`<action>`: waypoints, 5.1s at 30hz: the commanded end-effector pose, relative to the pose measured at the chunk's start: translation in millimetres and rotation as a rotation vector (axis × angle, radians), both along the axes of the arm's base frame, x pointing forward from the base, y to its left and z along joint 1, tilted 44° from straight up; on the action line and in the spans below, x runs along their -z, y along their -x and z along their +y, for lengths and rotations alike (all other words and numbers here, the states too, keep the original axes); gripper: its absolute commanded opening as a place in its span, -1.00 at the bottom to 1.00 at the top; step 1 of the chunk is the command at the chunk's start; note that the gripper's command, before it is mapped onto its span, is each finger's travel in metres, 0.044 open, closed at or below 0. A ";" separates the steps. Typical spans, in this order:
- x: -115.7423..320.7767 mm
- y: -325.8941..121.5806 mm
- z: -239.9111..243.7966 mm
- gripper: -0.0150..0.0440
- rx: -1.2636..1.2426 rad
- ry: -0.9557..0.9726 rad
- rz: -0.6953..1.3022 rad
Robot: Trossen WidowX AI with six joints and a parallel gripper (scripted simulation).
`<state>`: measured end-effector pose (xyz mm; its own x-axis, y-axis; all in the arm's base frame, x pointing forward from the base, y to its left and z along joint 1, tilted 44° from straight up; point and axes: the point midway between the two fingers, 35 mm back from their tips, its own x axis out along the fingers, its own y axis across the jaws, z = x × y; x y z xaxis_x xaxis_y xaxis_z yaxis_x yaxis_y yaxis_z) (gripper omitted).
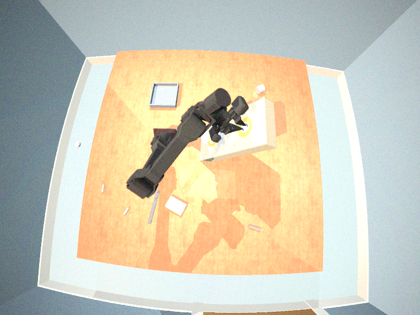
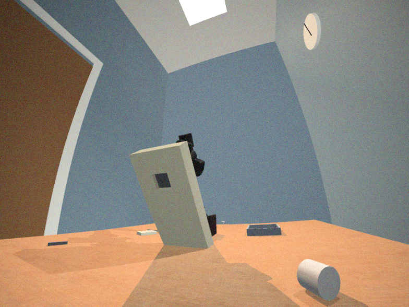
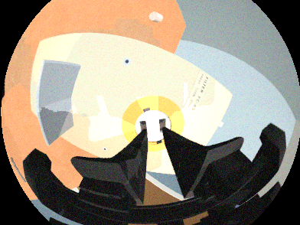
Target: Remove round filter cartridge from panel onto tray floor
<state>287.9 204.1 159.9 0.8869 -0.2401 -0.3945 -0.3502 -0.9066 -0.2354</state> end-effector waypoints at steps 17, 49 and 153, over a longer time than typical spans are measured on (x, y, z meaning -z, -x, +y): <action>3.3 -0.7 -0.2 -0.19 -0.005 0.005 0.005; 6.7 -9.0 -2.6 -0.19 -0.005 0.005 0.005; -10.4 36.4 11.8 -0.49 0.554 -1.217 -0.318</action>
